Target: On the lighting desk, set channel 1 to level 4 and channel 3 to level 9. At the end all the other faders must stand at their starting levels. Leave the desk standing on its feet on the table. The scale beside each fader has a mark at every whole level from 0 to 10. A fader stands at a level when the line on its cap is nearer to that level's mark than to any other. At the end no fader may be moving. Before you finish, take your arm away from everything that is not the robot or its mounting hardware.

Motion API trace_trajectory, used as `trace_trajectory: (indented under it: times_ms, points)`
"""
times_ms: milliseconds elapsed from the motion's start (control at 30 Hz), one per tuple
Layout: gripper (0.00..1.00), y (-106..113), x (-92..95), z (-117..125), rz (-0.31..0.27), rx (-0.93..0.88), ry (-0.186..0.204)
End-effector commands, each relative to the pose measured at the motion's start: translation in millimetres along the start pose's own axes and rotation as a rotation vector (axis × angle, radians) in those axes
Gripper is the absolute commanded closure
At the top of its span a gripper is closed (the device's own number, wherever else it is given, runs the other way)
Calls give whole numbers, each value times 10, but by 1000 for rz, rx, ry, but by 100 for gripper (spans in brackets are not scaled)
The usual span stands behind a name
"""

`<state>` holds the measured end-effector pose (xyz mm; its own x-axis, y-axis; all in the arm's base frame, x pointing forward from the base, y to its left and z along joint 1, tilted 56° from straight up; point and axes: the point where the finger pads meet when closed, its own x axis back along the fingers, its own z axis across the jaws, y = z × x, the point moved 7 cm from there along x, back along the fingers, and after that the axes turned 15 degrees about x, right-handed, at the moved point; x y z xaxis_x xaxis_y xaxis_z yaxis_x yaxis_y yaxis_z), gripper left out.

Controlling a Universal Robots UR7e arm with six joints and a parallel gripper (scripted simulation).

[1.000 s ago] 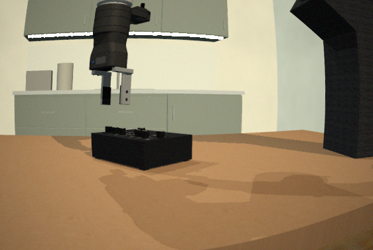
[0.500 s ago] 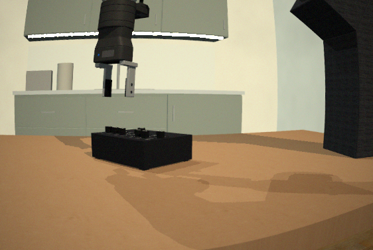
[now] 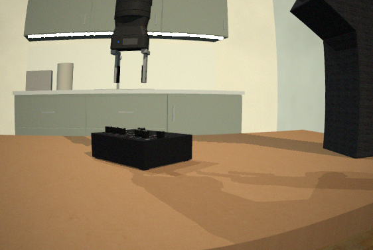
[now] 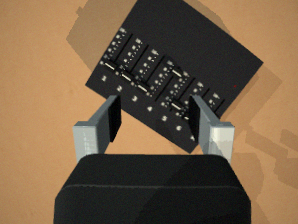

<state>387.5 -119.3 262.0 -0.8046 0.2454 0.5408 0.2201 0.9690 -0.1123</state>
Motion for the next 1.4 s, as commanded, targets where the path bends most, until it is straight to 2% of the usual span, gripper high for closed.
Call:
trace_trajectory:
  times_ms: [0,400,1367]
  points:
    - [0,-78,108,114,-23,196,9]
    - [0,-107,175,202,-14,341,11]
    - [0,-116,170,185,-14,384,11]
